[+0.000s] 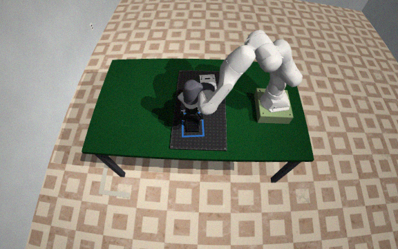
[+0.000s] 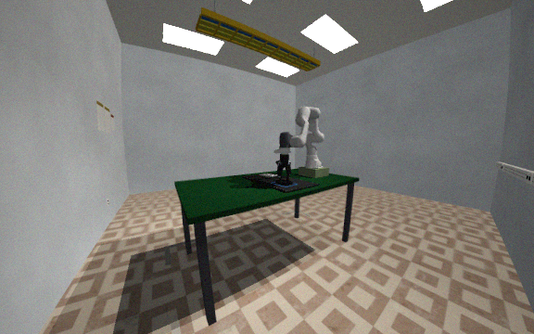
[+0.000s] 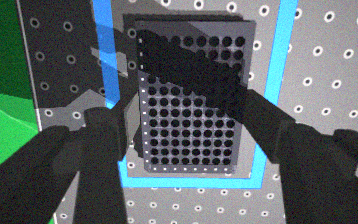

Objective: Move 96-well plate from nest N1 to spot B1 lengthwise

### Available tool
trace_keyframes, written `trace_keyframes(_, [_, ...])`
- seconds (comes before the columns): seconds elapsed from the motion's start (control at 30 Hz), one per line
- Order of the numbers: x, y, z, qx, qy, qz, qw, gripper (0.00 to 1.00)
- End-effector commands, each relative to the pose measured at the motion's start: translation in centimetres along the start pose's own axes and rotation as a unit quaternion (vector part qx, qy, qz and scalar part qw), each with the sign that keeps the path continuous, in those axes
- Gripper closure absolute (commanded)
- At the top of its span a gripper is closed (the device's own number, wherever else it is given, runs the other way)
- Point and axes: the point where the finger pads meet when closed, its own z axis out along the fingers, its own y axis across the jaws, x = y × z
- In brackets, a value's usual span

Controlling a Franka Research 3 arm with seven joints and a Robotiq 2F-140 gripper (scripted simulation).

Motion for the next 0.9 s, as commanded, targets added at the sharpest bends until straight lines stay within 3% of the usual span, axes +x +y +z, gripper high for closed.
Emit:
trace_keyframes(0.0, [0.07, -0.04, 0.12, 0.001, 0.0, -0.001, 1.0, 0.4])
trace_keyframes(0.87, [0.08, -0.03, 0.49, 0.001, 0.0, -0.001, 1.0, 0.4])
